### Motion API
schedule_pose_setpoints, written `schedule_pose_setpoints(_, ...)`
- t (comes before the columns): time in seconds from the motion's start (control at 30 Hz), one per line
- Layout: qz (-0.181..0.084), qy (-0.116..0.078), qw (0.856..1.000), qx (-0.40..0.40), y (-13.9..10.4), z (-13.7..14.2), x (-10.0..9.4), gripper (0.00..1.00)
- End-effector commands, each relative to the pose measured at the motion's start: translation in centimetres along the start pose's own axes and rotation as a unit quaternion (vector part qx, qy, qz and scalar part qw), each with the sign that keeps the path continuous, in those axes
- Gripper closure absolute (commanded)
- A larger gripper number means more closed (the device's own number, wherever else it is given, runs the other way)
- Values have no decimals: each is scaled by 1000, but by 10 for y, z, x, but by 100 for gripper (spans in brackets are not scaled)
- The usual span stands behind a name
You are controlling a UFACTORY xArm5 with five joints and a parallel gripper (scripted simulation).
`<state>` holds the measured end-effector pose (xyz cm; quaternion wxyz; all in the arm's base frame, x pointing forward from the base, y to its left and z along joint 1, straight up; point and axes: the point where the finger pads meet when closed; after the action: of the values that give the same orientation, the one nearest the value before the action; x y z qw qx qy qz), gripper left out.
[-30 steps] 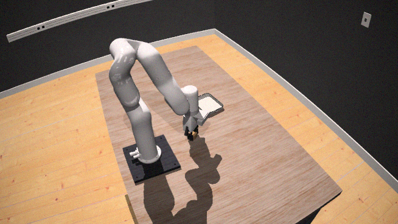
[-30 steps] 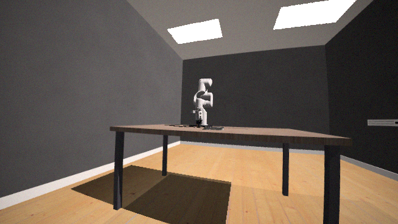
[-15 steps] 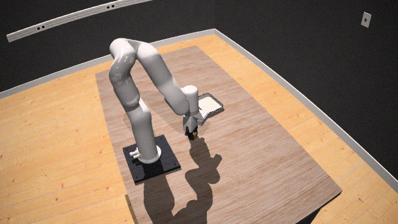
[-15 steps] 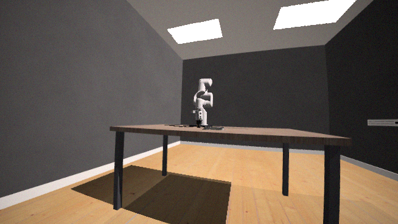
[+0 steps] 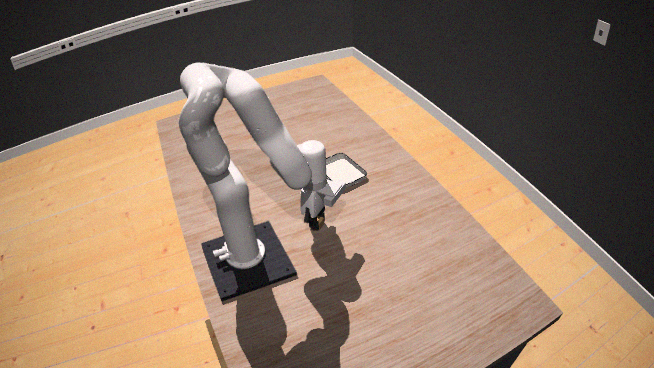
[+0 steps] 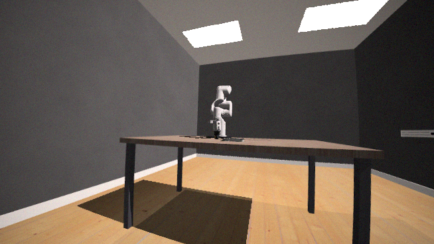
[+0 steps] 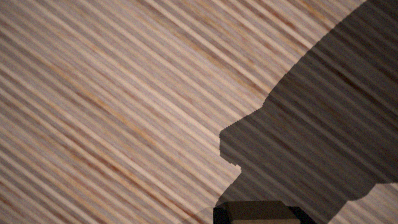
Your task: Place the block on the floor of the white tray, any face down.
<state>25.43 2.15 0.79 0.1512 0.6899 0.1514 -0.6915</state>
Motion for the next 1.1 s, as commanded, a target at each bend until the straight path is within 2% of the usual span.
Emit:
schedule_pose_setpoints(0.0, 0, 1, 1000, 0, 0, -1, 0, 100)
schedule_pose_setpoints(0.53, 0, 1, 1000, 0, 0, -1, -3, 100)
schedule_pose_setpoints(1.07, 0, 1, 1000, 0, 0, -1, -34, 100)
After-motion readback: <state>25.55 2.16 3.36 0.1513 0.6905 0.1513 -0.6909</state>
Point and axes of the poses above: the point where the finger pads meet when closed, its own x axis out along the fingers, its own z axis across the jaws, y = z × x, and after that the axes turned 12 degrees about x, right-handed
